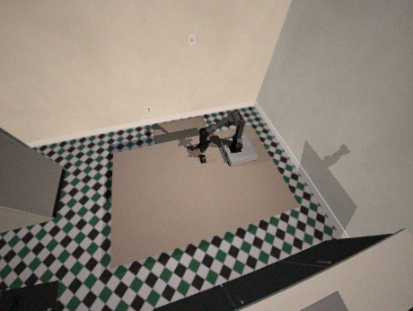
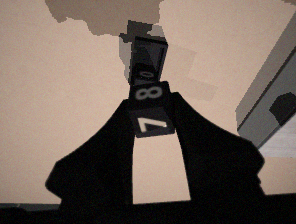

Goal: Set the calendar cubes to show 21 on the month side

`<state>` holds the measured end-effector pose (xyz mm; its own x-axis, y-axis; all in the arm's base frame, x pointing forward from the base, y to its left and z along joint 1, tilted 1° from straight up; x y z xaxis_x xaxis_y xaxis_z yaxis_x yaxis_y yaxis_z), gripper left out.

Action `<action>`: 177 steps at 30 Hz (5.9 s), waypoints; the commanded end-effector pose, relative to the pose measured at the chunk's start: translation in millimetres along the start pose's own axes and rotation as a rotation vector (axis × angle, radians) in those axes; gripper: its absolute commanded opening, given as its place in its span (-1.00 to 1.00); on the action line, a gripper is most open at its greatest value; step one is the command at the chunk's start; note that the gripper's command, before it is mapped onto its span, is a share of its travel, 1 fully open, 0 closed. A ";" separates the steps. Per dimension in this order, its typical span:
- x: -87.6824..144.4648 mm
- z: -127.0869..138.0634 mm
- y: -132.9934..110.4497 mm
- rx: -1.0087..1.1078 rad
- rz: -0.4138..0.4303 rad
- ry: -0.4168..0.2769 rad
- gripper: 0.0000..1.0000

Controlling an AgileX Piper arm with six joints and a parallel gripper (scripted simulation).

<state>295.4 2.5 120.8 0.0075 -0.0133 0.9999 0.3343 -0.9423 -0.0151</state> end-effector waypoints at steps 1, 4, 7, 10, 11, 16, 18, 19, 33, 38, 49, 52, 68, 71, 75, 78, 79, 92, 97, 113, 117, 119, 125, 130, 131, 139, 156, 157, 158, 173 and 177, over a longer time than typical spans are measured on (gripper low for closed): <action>0.8 0.6 0.3 0.072 0.000 0.004 -0.24; 0.8 0.8 0.3 0.239 0.000 0.004 -0.24; 0.9 1.0 0.3 0.431 0.000 0.004 -0.24; 0.9 1.0 0.3 0.500 0.000 0.004 -0.24; 0.9 1.1 0.3 0.571 0.000 0.004 -0.24; 0.8 1.2 0.4 0.951 -0.001 0.004 -0.24; 0.8 1.3 0.4 1.111 -0.001 0.003 -0.24; 0.8 1.3 0.4 1.192 -0.001 0.003 -0.24; 0.8 1.8 0.4 2.100 -0.002 0.003 -0.24; 0.9 1.9 0.3 2.393 -0.003 0.002 -0.24; 0.9 2.1 0.3 2.719 -0.003 0.001 -0.24; 0.9 2.1 0.3 2.769 -0.003 0.001 -0.24; 0.9 2.1 0.3 2.803 -0.003 0.001 -0.24; 0.9 2.1 0.3 2.803 -0.003 0.001 -0.24; -0.8 1.9 0.2 2.803 -0.002 0.001 -0.24; -1.9 1.5 0.1 2.803 0.000 0.002 -0.24; -3.6 1.3 0.1 2.803 0.002 0.002 -0.24; -49.7 1.0 0.6 2.803 0.002 0.002 -0.24; -63.2 0.9 0.7 2.803 0.002 0.002 -0.24; -89.6 1.1 1.2 2.803 -0.001 0.002 -0.24; -89.5 1.1 1.2 2.803 -0.001 0.002 -0.24; -89.5 1.1 1.2 2.803 -0.001 0.002 -0.24; -89.5 1.1 1.2 2.803 -0.001 0.002 -0.24; -89.5 1.1 1.2 2.803 -0.001 0.002 -0.24; -89.5 1.1 1.2 2.803 -0.001 0.002 -0.24; -89.5 1.1 1.2 2.803 -0.001 0.002 -0.24; -89.1 0.5 0.8 2.803 -0.003 0.001 -0.24; -89.0 0.4 0.7 2.803 -0.003 0.001 -0.24; -88.9 0.3 0.7 2.803 -0.004 0.001 -0.24; -88.7 0.1 0.5 2.802 -0.005 0.001 -0.24; -88.7 0.1 0.5 2.802 -0.005 0.001 -0.24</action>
<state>295.3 3.1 31.3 0.0071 -0.0141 0.9999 -0.0022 0.9999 0.0141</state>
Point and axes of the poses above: the point where the finger pads meet when closed, its own x axis back along the fingers, its own z axis across the jaws, y = z × x, the point moved 6 cm from there along x, back along the fingers
